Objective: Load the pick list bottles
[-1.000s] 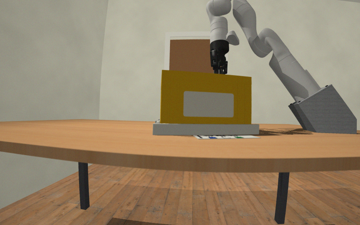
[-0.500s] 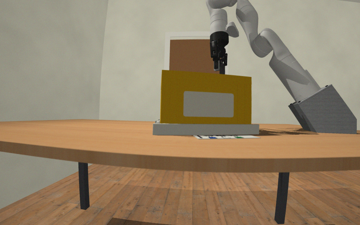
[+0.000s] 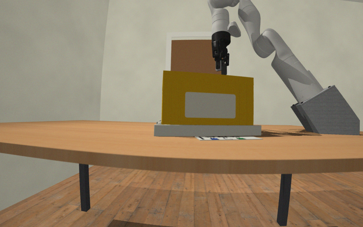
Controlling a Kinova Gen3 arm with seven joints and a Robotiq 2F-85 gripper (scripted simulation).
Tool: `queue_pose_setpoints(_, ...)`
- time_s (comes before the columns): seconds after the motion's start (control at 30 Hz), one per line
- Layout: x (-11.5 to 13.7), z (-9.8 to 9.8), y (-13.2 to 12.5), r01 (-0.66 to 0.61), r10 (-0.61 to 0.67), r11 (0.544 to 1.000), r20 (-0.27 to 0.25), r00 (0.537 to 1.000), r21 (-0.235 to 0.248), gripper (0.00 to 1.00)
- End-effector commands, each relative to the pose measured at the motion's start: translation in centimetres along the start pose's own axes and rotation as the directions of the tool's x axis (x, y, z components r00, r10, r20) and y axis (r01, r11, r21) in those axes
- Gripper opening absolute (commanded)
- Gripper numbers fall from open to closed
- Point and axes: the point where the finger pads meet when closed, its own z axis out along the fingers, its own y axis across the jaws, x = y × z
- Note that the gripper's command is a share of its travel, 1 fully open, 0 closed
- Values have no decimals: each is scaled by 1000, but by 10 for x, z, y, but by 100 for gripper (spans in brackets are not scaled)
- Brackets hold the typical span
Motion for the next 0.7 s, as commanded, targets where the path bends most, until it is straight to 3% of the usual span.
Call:
queue_pose_setpoints(0.0,0,0,0,0,0,1000,1,1000,-1,67)
queue_pose_setpoints(0.67,-7,0,3,0,0,1000,1,1000,-1,67)
